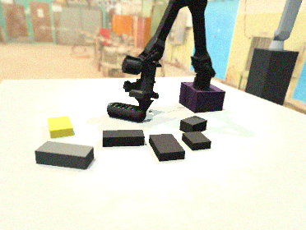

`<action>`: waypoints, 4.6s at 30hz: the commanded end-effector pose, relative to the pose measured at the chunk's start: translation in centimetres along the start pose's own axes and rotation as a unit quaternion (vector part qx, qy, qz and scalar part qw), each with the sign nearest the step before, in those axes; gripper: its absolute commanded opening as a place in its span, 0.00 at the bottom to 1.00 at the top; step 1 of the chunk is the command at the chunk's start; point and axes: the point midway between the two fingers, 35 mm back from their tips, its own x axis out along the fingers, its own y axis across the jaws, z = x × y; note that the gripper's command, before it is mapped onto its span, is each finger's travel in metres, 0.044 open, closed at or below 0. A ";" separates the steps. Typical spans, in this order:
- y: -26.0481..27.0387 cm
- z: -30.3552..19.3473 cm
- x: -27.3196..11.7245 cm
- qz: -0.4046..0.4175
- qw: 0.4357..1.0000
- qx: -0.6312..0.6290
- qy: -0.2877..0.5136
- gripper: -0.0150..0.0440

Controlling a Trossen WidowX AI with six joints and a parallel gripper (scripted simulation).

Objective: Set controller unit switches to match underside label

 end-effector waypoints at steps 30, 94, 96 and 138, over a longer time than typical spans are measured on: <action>0.3 0.1 -5.4 0.014 1.000 -0.009 0.000 0.25; -0.3 0.0 -0.3 0.014 1.000 -0.006 -0.001 0.25; -0.2 0.0 -0.2 0.014 1.000 -0.006 -0.001 0.25; 1.2 -0.1 0.1 0.015 1.000 -0.006 0.000 0.25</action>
